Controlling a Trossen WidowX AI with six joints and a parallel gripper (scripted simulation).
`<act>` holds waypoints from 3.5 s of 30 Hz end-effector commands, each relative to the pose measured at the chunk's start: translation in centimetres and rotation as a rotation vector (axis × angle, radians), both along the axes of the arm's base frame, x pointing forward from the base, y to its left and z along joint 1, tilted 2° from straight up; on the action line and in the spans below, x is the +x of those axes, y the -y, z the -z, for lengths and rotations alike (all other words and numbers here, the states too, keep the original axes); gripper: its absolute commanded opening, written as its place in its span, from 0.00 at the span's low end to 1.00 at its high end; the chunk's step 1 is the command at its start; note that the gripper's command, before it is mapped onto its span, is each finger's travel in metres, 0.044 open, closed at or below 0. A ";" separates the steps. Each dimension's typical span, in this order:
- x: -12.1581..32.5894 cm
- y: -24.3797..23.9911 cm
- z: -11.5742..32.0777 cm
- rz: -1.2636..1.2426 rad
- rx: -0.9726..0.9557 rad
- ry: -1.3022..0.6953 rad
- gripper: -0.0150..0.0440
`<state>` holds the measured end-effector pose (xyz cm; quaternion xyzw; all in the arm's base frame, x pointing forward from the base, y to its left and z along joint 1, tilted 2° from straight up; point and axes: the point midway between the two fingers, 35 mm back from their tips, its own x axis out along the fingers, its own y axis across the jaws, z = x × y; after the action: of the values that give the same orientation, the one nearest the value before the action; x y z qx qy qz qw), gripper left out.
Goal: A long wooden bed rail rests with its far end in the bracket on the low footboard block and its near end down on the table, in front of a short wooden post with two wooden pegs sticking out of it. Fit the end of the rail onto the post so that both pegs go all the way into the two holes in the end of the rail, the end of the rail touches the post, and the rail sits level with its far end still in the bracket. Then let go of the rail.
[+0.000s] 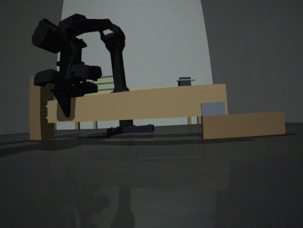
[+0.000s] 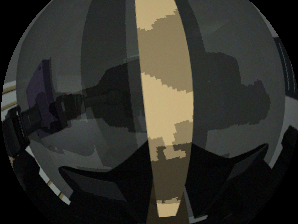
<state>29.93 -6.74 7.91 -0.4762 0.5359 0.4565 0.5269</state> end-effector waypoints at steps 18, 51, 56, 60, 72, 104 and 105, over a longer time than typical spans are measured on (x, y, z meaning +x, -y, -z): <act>0.2 -0.3 -0.2 0.001 -0.007 0.004 0.25; 0.0 0.2 0.1 0.001 -0.007 0.004 0.25; 0.0 0.4 0.1 0.001 -0.008 0.004 0.25; 0.0 0.5 0.1 0.001 -0.008 0.004 0.25; -0.1 0.9 0.1 0.001 -0.008 0.004 0.25; -0.1 1.0 0.1 0.003 -0.006 0.004 1.00; -0.1 1.0 0.1 0.003 -0.006 0.004 1.00</act>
<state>29.80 -7.78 7.84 -0.4779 0.5367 0.4536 0.5271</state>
